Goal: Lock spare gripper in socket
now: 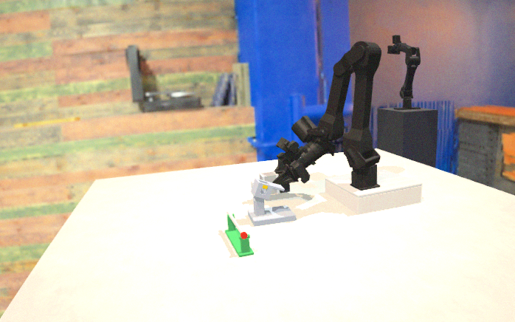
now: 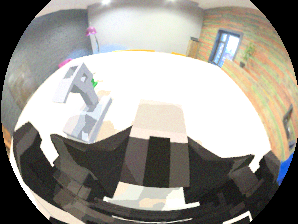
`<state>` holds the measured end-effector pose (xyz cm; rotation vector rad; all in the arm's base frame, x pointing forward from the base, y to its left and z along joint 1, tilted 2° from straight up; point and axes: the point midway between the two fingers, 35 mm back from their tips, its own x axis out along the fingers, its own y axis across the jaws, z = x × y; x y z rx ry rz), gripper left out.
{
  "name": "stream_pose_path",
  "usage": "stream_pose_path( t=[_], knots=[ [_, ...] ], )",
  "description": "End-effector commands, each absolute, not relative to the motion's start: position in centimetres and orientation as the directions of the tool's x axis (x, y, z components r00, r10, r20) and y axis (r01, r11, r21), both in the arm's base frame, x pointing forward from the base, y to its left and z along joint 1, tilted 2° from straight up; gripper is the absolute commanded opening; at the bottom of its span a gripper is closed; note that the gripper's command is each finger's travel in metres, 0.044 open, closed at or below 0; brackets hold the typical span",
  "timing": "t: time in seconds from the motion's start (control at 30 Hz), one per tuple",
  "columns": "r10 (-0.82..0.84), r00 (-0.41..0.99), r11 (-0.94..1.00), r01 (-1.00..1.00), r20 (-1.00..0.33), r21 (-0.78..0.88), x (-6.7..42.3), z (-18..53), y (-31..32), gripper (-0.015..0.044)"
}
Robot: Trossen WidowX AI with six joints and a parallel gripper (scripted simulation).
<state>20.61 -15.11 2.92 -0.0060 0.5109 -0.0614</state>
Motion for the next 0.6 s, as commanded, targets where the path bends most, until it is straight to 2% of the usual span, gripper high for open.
stream_pose_path(
  t=[0.0, 0.57],
  knots=[
    [-0.068, 0.878, 0.998, 0.055, -0.473, -0.043, 20.9, 4.2, -15.7, 0.0000],
    [-0.069, 0.878, 0.998, 0.055, -0.473, -0.043, 20.9, 7.8, -15.6, 0.0000]
  ],
)
